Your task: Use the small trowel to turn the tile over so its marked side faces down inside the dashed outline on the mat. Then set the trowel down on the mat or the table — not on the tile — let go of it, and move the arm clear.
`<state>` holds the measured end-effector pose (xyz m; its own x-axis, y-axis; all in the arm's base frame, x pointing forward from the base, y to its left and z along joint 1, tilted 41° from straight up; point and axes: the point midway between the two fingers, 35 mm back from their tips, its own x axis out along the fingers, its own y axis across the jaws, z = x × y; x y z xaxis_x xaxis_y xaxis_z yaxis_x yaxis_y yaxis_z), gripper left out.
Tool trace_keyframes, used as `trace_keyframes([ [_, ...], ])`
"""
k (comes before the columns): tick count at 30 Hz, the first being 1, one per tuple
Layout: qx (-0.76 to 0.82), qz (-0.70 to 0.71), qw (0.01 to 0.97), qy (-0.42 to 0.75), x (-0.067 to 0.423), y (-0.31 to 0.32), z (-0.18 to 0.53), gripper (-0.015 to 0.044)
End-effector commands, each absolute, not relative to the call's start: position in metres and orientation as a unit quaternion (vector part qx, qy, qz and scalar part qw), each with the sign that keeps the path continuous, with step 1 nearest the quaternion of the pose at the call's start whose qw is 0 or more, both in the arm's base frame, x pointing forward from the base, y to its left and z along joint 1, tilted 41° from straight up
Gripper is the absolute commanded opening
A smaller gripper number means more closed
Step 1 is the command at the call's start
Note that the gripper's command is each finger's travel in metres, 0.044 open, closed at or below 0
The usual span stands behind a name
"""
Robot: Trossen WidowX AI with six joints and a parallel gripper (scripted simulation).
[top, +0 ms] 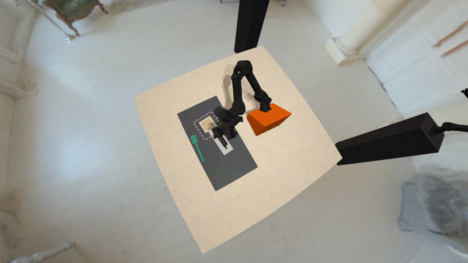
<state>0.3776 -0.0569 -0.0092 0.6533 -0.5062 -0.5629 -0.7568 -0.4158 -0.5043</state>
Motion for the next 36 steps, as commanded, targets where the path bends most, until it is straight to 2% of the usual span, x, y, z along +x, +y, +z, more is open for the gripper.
trace_keyframes([
  [1, -0.827, 0.164, 0.387, 0.375, 0.384, -0.031, -0.012, 0.0],
  [8, -0.828, 0.162, 0.386, 0.373, 0.384, 0.002, -0.02, 0.0],
  [36, -0.828, 0.162, 0.386, 0.373, 0.384, 0.002, -0.02, 0.0],
])
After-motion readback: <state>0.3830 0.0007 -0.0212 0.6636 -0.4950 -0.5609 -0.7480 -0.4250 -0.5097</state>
